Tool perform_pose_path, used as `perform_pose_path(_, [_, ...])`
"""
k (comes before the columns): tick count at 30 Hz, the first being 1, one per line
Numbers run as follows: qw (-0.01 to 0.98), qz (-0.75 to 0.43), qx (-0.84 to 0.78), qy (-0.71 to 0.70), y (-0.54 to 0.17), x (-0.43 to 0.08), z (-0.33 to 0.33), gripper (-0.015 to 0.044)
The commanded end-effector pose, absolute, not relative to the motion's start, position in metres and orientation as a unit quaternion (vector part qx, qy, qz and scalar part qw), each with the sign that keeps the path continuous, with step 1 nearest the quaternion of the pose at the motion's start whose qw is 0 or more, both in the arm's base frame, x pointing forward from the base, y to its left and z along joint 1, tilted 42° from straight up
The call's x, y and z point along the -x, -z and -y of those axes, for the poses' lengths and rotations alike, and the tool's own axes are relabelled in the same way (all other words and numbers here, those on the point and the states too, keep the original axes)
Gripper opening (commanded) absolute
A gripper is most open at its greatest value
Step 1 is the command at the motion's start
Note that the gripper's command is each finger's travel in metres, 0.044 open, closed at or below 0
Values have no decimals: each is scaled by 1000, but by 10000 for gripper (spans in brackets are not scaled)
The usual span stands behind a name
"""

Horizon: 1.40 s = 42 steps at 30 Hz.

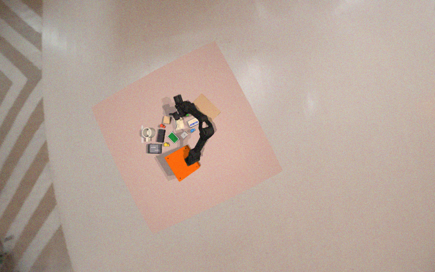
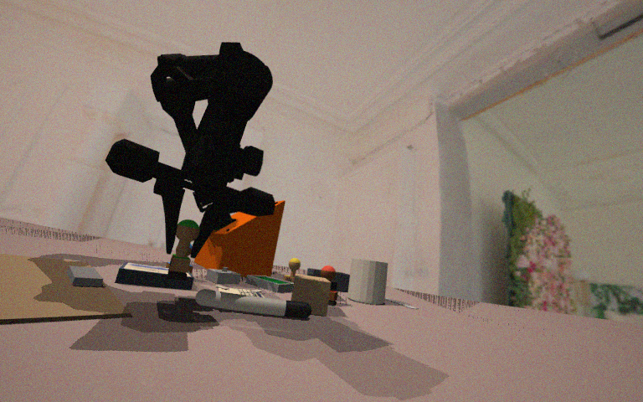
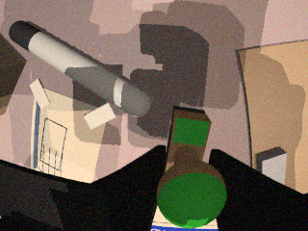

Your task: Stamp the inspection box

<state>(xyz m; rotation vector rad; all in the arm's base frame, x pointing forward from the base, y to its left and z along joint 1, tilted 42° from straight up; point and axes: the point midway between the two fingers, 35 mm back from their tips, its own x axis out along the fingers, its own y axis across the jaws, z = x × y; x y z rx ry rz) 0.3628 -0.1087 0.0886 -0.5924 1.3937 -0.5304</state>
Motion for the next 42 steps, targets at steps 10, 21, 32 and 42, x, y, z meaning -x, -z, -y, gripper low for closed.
perform_pose_path(10, [696,-623,264,241,-95,-363,105,0])
perform_pose_path(21, [695,-623,265,242,-98,-362,101,0])
perform_pose_path(32, [695,-623,265,242,-102,-362,97,0])
perform_pose_path(42, [695,-622,266,243,-106,-361,94,0])
